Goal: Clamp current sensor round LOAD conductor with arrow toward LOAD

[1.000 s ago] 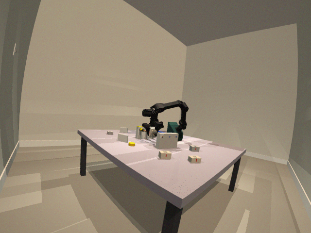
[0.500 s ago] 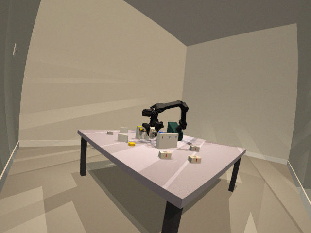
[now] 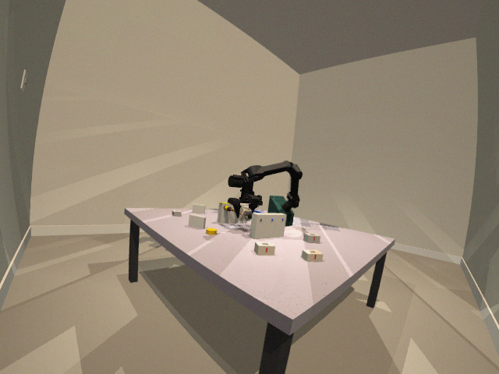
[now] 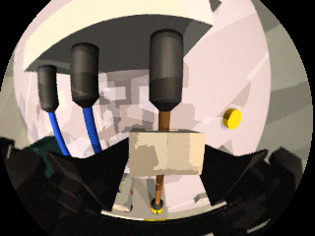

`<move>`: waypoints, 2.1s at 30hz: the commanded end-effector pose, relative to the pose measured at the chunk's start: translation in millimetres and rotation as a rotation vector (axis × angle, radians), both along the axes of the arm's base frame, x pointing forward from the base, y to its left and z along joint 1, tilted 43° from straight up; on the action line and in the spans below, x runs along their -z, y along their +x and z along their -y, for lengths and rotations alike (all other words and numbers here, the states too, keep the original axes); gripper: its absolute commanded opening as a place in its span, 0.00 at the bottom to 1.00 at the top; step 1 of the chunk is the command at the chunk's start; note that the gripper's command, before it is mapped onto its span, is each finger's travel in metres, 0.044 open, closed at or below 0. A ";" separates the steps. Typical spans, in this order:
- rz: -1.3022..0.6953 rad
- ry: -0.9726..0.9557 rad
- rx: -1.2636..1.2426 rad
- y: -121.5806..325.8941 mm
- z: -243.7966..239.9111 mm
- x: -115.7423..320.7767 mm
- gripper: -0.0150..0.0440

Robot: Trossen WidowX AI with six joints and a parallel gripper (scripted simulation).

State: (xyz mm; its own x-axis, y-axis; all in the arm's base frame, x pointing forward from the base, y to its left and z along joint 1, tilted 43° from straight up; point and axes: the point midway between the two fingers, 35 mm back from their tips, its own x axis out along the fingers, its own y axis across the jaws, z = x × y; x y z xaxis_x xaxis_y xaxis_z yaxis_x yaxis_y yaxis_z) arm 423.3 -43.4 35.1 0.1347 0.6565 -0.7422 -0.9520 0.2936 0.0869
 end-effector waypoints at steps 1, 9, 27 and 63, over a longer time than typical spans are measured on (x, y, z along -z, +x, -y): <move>0.017 0.012 -0.002 1.5 -2.1 -8.3 0.25; 0.017 0.012 -0.002 1.5 -2.1 -8.3 0.25; 0.000 0.000 0.000 0.0 0.0 0.0 0.25; 0.000 0.000 0.000 0.0 0.0 0.0 0.25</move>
